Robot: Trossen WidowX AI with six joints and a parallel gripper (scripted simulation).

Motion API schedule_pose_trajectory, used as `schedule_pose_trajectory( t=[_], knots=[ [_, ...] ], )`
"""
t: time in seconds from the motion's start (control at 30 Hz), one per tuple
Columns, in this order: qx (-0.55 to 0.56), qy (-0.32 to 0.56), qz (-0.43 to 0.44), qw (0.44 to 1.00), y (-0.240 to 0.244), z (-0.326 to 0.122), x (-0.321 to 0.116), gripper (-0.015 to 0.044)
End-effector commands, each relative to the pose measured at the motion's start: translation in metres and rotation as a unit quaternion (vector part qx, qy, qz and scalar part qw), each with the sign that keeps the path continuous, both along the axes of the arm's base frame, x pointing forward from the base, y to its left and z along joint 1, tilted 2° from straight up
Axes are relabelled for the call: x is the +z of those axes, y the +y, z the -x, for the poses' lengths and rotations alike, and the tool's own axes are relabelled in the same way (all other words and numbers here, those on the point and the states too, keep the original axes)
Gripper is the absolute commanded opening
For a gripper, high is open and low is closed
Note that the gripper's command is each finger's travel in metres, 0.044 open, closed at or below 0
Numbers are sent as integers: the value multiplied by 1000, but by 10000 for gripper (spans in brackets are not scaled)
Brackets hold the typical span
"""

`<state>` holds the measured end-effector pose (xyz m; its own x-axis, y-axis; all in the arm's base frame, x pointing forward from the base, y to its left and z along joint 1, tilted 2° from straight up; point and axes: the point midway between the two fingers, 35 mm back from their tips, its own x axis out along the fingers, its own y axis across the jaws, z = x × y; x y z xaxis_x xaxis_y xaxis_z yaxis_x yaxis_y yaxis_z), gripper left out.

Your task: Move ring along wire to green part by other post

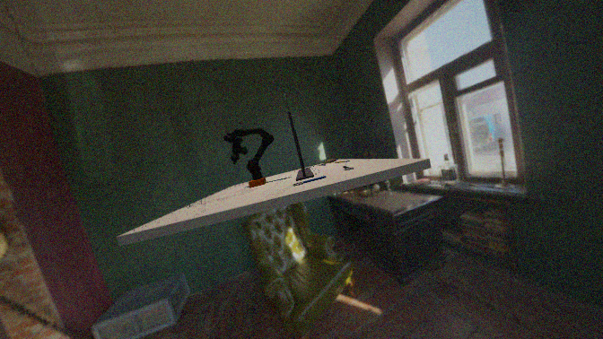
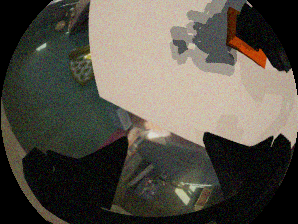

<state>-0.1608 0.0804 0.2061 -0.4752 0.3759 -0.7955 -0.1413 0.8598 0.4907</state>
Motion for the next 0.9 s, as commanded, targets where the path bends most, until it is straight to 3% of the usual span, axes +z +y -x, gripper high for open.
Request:
schedule_pose_trajectory(
  t=[0.0,0.27,0.87],
  knots=[
    [0,-1,0,1000,0,0,0,374],
    [-26,-20,-13,999,24,-4,-6,164],
    [-102,-8,-70,992,112,-22,-9,160]
  ],
)
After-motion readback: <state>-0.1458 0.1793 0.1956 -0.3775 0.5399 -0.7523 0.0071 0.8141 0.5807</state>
